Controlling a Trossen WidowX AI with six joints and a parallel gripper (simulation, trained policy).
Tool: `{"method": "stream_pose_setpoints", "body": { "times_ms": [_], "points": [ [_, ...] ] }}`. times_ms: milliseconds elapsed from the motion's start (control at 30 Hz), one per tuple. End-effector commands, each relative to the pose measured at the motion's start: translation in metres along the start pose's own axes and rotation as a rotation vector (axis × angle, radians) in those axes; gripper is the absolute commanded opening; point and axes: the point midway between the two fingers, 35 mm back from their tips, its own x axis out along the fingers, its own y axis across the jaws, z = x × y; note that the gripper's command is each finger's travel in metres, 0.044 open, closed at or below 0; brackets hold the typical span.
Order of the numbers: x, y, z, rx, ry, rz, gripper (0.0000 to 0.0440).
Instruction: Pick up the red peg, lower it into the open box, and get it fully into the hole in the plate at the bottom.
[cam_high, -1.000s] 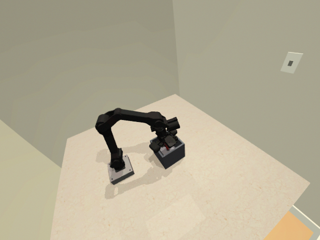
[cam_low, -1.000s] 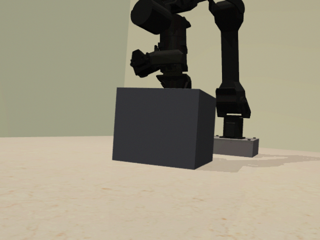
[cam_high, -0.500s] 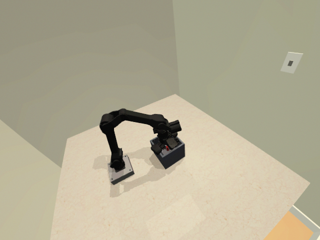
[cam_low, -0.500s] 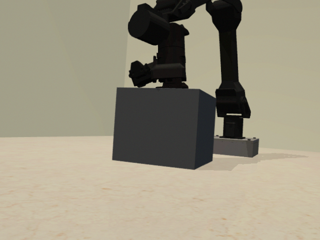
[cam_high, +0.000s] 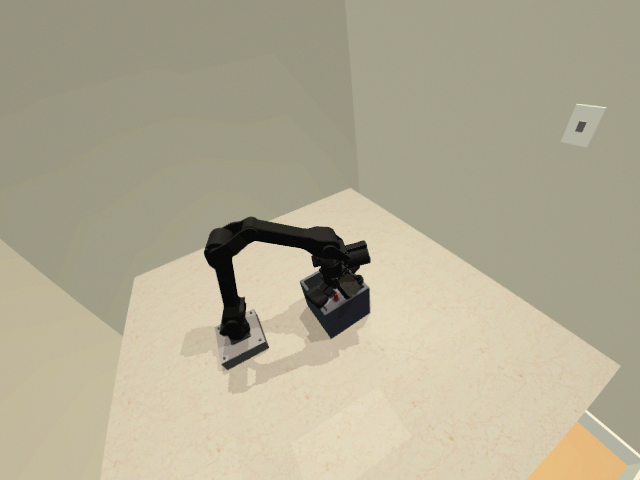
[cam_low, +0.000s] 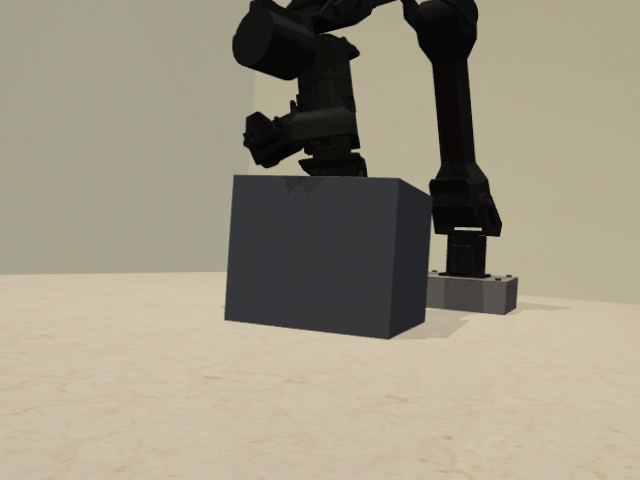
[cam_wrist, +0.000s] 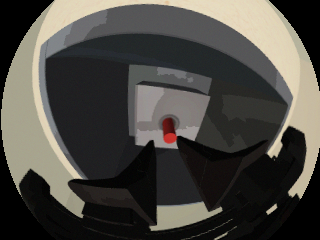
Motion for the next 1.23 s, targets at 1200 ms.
{"method": "stream_pose_setpoints", "body": {
  "times_ms": [1200],
  "points": [
    [-0.063,0.042,0.027,-0.048,0.133,0.268,0.0219]
  ]
}}
